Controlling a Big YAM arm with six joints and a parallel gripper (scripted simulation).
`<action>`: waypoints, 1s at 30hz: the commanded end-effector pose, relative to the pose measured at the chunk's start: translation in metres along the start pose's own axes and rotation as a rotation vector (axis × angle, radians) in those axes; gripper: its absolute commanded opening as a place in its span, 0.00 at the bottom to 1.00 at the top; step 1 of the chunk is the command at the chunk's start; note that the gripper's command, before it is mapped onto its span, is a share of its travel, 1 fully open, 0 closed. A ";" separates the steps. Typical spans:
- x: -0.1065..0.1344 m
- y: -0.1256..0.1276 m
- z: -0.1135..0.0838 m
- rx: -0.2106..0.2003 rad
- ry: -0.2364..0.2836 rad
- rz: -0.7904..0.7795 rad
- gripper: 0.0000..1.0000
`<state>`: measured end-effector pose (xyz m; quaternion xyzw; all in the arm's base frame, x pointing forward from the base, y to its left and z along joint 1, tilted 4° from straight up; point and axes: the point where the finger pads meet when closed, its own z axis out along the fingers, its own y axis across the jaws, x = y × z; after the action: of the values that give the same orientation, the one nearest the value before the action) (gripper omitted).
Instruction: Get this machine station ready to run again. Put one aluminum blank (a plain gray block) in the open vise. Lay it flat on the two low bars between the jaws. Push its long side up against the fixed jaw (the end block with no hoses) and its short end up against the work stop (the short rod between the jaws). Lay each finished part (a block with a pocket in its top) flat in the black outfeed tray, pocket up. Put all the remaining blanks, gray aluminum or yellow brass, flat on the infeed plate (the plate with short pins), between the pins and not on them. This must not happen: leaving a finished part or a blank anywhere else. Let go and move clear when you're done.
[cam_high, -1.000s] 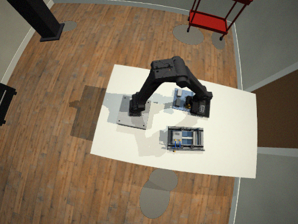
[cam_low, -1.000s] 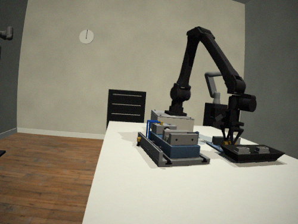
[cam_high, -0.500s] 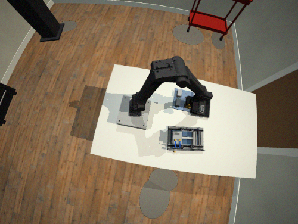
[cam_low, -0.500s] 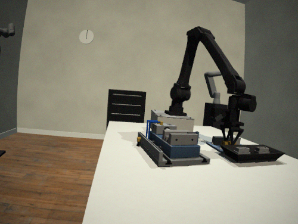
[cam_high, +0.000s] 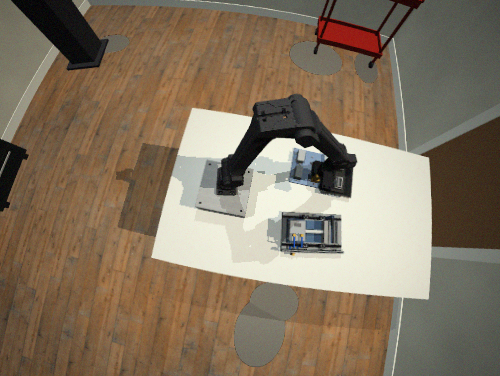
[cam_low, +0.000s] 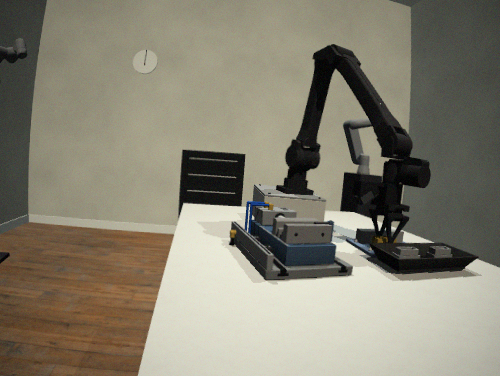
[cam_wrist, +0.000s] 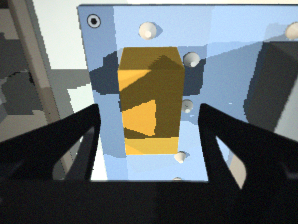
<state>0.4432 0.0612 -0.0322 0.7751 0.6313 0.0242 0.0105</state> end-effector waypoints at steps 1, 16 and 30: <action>0.009 0.015 -0.020 -0.055 0.019 0.005 0.64; 0.010 0.020 -0.076 -0.062 0.022 0.005 0.64; 0.007 0.019 -0.147 -0.068 0.023 0.005 0.64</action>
<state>0.4382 0.0605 0.0754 0.7749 0.6312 0.0304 0.0143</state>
